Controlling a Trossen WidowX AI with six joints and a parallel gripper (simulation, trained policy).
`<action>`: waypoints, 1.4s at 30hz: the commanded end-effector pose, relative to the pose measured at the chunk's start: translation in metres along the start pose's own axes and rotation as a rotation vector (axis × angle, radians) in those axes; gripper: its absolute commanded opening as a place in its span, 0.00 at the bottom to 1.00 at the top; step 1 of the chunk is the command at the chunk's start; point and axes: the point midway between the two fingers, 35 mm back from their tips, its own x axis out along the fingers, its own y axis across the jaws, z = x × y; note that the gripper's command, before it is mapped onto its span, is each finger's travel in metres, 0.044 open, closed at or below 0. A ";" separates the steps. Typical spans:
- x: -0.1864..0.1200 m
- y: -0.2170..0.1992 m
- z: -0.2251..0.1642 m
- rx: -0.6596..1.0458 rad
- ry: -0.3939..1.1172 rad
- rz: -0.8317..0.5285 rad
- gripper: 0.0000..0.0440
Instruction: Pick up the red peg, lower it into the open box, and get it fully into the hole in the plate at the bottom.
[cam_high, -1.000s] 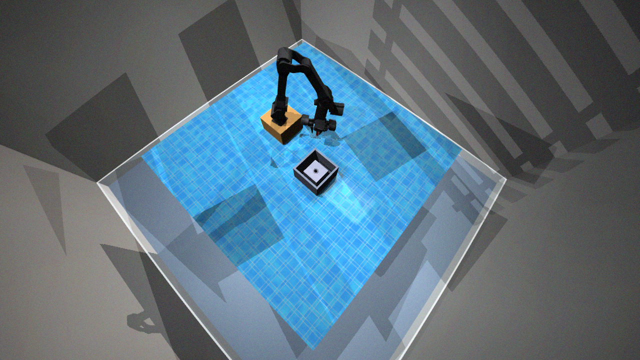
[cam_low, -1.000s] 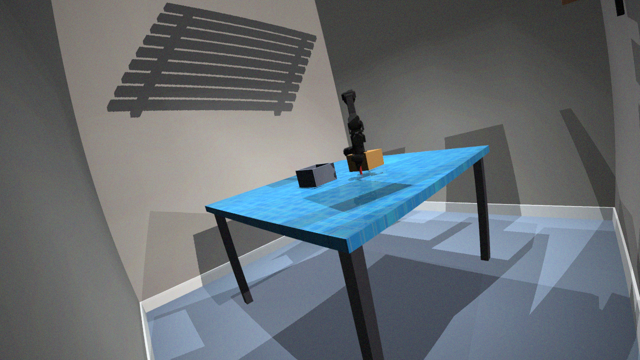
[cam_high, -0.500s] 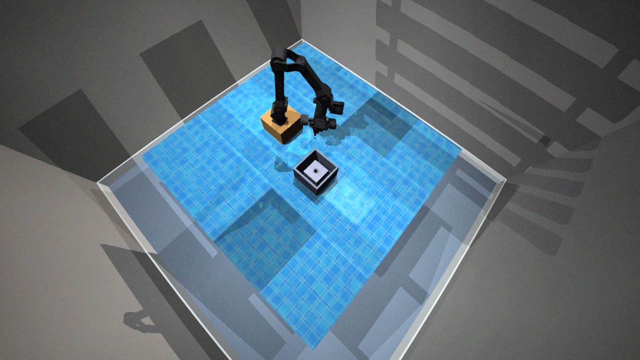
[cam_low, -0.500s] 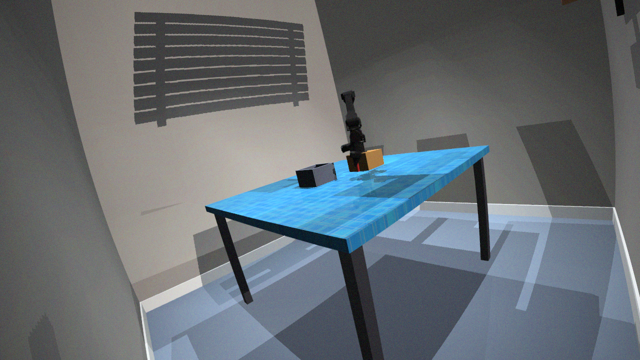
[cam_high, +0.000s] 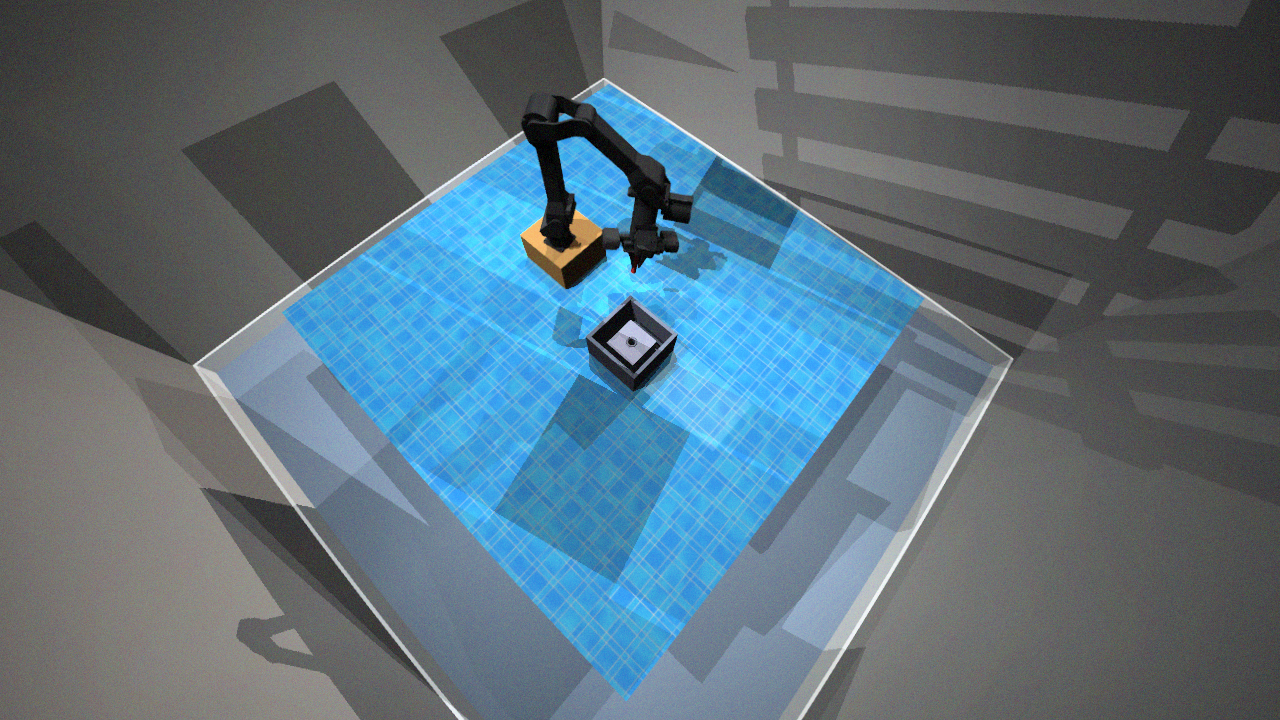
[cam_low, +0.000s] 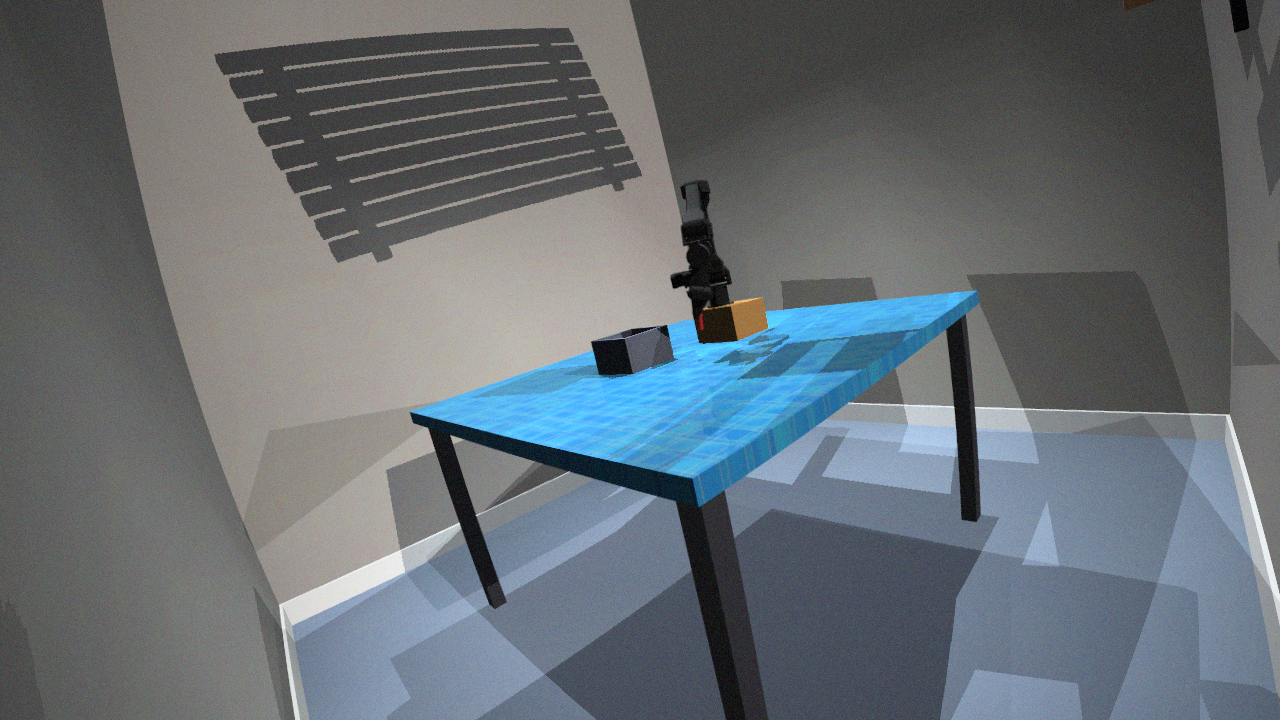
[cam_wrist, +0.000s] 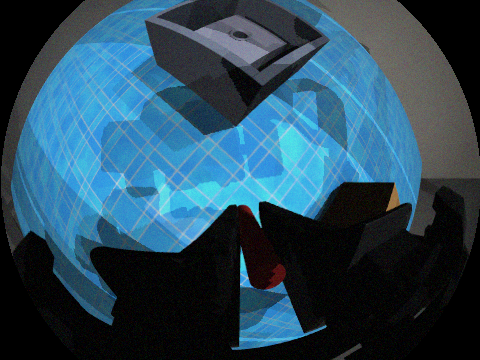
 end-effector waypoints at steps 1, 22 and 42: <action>-0.010 0.002 0.013 -0.016 -0.022 0.009 0.00; -0.032 -0.001 0.094 -0.006 -0.040 0.009 0.00; -0.004 -0.019 0.171 0.133 -0.015 0.028 0.00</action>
